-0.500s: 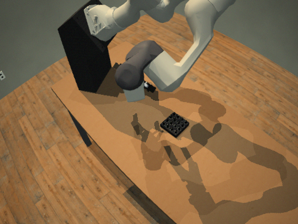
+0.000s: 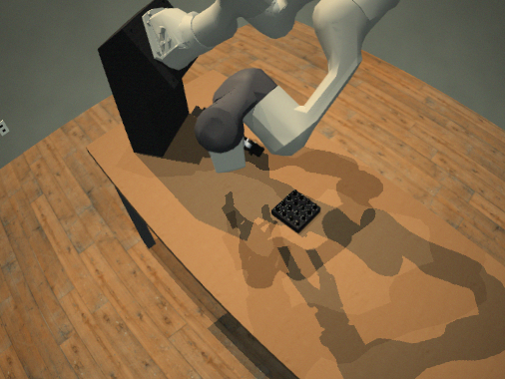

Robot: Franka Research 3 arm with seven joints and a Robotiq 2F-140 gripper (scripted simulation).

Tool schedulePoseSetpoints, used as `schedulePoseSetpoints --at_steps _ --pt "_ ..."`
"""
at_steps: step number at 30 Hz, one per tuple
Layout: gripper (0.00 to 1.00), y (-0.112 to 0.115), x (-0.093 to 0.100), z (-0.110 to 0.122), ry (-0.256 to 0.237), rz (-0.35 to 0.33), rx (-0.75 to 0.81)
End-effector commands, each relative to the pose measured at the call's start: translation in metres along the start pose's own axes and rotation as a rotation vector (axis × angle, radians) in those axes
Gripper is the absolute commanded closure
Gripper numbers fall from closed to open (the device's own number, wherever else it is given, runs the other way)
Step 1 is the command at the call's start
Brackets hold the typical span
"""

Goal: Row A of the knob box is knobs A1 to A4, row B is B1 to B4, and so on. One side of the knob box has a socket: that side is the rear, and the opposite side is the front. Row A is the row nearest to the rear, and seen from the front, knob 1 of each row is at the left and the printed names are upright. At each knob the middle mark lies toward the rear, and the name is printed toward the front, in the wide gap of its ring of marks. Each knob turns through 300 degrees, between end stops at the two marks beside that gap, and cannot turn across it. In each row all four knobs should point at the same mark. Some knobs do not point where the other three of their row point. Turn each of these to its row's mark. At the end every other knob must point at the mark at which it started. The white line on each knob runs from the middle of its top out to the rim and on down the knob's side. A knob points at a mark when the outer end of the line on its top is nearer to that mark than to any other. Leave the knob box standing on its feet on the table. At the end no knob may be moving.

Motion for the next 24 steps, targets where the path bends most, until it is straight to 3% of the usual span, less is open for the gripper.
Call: schedulePoseSetpoints --at_steps 1,8,15,24 --pt "0.0 0.0 0.0 0.0 0.0 0.0 0.0" --pt "0.0 -0.003 0.0 -0.002 0.016 0.019 0.02" --pt "0.0 -0.02 0.004 -0.018 0.116 0.146 0.163" --pt "0.0 -0.02 0.005 -0.019 0.12 0.151 0.169"
Point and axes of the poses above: the point where the finger pads meet when closed, its own x axis back along the fingers, its own z axis across the jaws, y = z × x, the point moved 9 cm from there along x, back along the fingers, and after that the axes turned 14 degrees about x, right-handed, at the moved point
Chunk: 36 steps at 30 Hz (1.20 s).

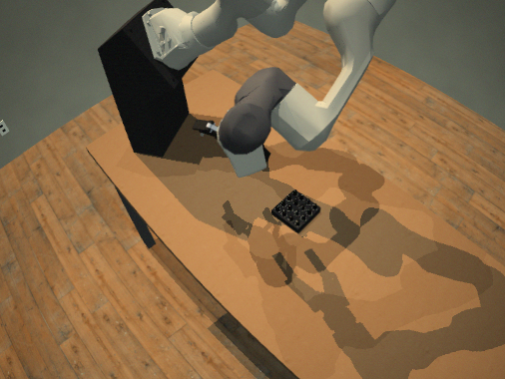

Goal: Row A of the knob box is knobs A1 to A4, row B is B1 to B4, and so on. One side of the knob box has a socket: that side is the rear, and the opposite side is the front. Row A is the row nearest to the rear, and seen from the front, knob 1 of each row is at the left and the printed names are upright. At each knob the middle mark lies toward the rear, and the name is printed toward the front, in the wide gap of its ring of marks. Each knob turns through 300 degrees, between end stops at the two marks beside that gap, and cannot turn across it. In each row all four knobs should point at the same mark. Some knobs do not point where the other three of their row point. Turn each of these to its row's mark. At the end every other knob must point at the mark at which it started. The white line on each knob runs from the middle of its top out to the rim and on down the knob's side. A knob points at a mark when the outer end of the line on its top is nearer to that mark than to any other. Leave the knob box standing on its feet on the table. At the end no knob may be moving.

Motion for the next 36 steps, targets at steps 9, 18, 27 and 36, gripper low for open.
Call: schedulePoseSetpoints --at_steps 9,18,27,36 --pt "0.0 -0.004 0.0 0.001 0.007 0.02 0.028" --pt "0.0 -0.009 0.001 -0.003 0.028 0.051 0.064" --pt "0.0 -0.013 0.003 -0.008 0.049 0.084 0.104" --pt "0.0 -0.017 0.004 -0.013 0.066 0.112 0.139"
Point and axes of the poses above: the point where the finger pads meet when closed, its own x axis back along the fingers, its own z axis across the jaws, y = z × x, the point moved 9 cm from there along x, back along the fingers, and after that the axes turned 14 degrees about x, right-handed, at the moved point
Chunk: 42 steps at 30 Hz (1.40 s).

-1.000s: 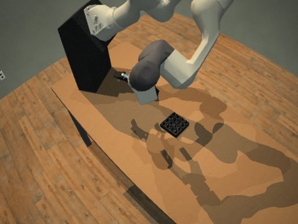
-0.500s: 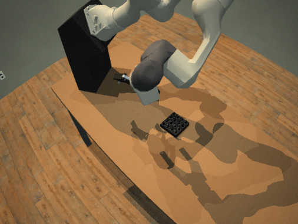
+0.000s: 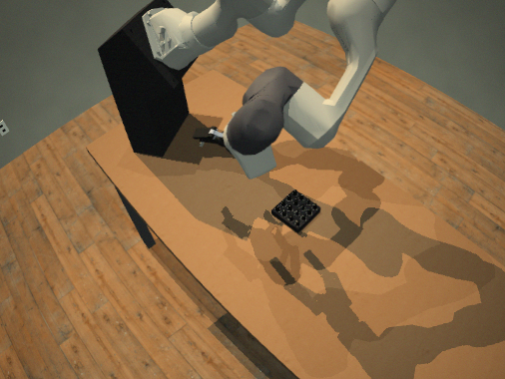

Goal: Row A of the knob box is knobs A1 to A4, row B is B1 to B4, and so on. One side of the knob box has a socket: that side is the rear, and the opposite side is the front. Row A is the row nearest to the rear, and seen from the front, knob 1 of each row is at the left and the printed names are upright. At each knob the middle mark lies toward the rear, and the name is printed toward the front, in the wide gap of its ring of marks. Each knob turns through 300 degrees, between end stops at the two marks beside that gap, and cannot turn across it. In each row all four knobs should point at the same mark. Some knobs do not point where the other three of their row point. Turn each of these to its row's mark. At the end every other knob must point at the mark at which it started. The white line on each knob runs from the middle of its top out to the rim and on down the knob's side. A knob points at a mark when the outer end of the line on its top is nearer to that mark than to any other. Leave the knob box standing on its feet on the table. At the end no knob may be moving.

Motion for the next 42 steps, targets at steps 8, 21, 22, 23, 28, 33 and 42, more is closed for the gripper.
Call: schedulePoseSetpoints --at_steps 8,21,22,23,28,33,42 --pt "0.0 -0.006 0.001 -0.005 0.02 0.038 0.054" --pt "0.0 -0.012 0.003 -0.012 0.04 0.076 0.1" --pt "0.0 -0.012 0.003 -0.012 0.04 0.076 0.1" --pt "0.0 -0.012 0.003 -0.012 0.04 0.076 0.1" --pt "0.0 -0.012 0.003 -0.012 0.04 0.076 0.1" --pt "0.0 -0.018 0.005 -0.019 0.058 0.115 0.149" --pt "0.0 -0.018 0.005 -0.019 0.058 0.115 0.149"
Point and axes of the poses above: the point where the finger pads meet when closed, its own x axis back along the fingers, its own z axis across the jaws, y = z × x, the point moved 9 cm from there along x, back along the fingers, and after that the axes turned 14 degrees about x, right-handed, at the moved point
